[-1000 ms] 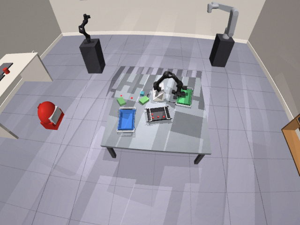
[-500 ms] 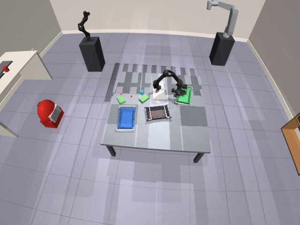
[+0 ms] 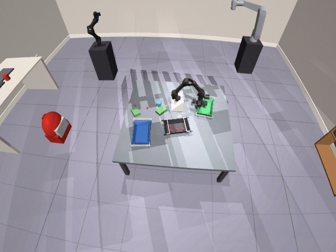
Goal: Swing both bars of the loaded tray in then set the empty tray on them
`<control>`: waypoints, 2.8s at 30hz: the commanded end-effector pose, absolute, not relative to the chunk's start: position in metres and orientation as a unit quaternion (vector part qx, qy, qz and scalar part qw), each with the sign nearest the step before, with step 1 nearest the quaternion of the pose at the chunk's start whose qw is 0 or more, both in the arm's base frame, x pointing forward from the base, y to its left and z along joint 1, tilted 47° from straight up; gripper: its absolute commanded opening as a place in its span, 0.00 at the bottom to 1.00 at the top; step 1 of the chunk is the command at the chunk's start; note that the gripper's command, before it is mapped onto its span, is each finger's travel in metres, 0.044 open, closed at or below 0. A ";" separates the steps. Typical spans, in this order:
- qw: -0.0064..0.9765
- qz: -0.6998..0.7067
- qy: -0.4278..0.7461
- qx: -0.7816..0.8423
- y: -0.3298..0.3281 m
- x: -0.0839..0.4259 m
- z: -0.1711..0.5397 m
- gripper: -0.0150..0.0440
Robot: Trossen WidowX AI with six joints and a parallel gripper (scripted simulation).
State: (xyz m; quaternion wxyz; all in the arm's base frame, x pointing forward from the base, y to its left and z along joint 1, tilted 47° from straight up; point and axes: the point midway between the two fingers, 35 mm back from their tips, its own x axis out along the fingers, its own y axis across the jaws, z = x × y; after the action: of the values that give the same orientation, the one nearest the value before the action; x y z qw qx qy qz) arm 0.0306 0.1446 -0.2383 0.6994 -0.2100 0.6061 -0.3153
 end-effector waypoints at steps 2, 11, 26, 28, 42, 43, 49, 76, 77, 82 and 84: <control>0.699 -0.318 0.604 -0.214 0.142 0.031 -0.237 0.34; 0.699 -0.318 0.604 -0.214 0.161 0.030 -0.222 0.25; 0.699 -0.317 0.605 -0.214 0.206 0.025 -0.181 0.25; 0.699 -0.317 0.605 -0.213 0.213 0.025 -0.181 0.25; 0.699 -0.316 0.605 -0.213 0.263 0.026 -0.174 0.25; 0.699 -0.316 0.605 -0.212 0.267 0.026 -0.173 0.25; 0.699 -0.316 0.605 -0.212 0.286 0.025 -0.168 0.25; 0.699 -0.316 0.606 -0.212 0.314 0.025 -0.156 0.25; 0.699 -0.316 0.606 -0.212 0.314 0.025 -0.156 0.25; 0.699 -0.316 0.606 -0.212 0.314 0.025 -0.156 0.25; 0.699 -0.316 0.606 -0.212 0.314 0.025 -0.156 0.25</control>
State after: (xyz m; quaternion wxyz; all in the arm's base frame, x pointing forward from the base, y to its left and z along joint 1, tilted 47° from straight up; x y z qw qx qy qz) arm 0.0253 0.3068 -0.1593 0.6965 -0.2225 0.6017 -0.3215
